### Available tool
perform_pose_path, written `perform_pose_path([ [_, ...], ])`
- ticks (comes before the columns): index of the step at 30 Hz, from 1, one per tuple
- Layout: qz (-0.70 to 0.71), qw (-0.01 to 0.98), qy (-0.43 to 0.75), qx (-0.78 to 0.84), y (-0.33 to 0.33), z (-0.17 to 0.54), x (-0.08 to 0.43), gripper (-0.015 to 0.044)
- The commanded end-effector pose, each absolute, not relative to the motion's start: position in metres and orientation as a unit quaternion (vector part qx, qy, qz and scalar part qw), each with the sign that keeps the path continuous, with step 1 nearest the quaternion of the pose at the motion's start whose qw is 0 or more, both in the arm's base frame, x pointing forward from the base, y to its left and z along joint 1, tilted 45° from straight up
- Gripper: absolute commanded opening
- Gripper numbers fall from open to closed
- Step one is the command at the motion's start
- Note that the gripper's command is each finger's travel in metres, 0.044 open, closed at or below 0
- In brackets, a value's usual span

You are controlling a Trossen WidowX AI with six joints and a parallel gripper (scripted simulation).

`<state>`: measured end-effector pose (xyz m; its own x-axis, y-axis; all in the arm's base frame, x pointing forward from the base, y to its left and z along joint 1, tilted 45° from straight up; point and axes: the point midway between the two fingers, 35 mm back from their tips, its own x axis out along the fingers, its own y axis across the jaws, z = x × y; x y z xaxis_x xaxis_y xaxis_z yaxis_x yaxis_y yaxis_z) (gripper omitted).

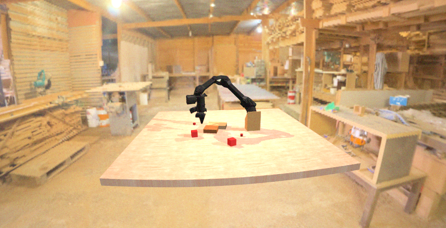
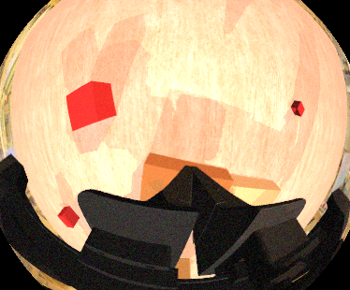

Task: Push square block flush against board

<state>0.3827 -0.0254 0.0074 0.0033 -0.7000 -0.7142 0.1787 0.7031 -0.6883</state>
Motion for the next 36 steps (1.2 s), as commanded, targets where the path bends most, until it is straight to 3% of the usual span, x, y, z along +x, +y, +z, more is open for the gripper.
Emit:
perform_pose_path([
  [1,-0.356,0.69,0.606,-0.173,-0.032,0.019,0.388,0.0],
  [12,-0.356,0.69,0.605,-0.174,-0.071,-0.02,0.39,0.0],
  [36,-0.356,0.69,0.606,-0.174,-0.065,-0.026,0.365,0.0],
])
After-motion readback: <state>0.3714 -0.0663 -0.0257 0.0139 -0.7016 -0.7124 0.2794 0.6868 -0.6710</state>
